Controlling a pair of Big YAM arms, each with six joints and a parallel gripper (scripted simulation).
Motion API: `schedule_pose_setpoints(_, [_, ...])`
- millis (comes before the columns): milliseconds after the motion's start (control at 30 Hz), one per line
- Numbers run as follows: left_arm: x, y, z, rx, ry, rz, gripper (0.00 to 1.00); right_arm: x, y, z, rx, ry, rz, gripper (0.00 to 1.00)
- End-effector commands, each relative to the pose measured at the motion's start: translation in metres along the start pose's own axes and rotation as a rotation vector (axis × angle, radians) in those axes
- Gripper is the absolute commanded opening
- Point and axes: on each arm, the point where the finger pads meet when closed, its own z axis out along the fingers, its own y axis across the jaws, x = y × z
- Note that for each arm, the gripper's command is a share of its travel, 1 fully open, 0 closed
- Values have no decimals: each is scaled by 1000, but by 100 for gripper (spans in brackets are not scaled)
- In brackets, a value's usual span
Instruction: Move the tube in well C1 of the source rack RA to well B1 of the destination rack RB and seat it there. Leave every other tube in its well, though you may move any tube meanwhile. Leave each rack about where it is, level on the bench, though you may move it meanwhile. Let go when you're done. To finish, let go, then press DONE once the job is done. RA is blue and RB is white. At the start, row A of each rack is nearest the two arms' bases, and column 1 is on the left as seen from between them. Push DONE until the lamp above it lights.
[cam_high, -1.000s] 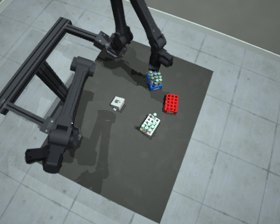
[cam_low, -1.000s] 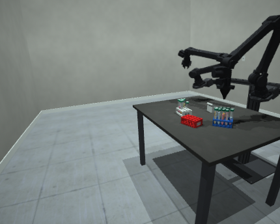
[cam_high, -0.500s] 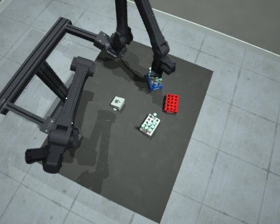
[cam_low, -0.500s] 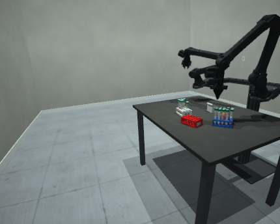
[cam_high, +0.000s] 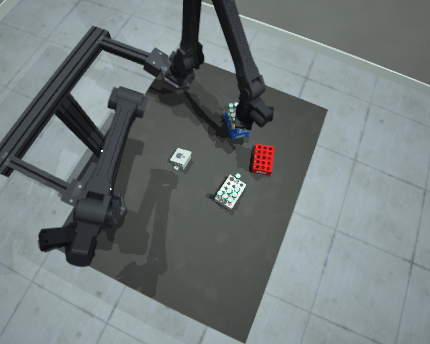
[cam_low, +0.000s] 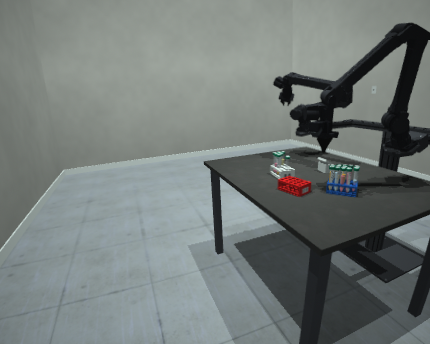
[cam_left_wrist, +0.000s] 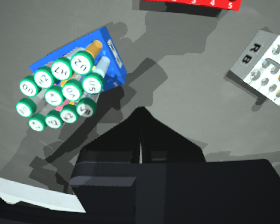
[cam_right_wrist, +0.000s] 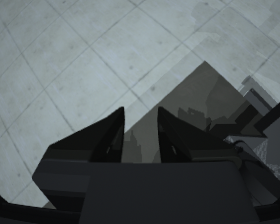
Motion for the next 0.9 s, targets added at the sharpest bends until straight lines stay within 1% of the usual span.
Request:
schedule_pose_setpoints(0, [-16,-22,-4,18,-21,-13,0,-8,9,-11,-29,-16,9,30])
schedule_pose_setpoints(433, [-28,-60,1,8,-9,-10,0,-8,9,-11,-29,-16,9,30])
schedule_pose_setpoints(500, [-28,-60,1,8,-9,-10,0,-8,9,-11,-29,-16,9,30])
schedule_pose_setpoints(767, [-37,-86,4,9,-9,-10,0,-8,9,-11,-29,-16,9,30])
schedule_pose_setpoints(867, [-38,-88,4,12,-11,-10,0,-8,9,-11,-29,-16,9,30])
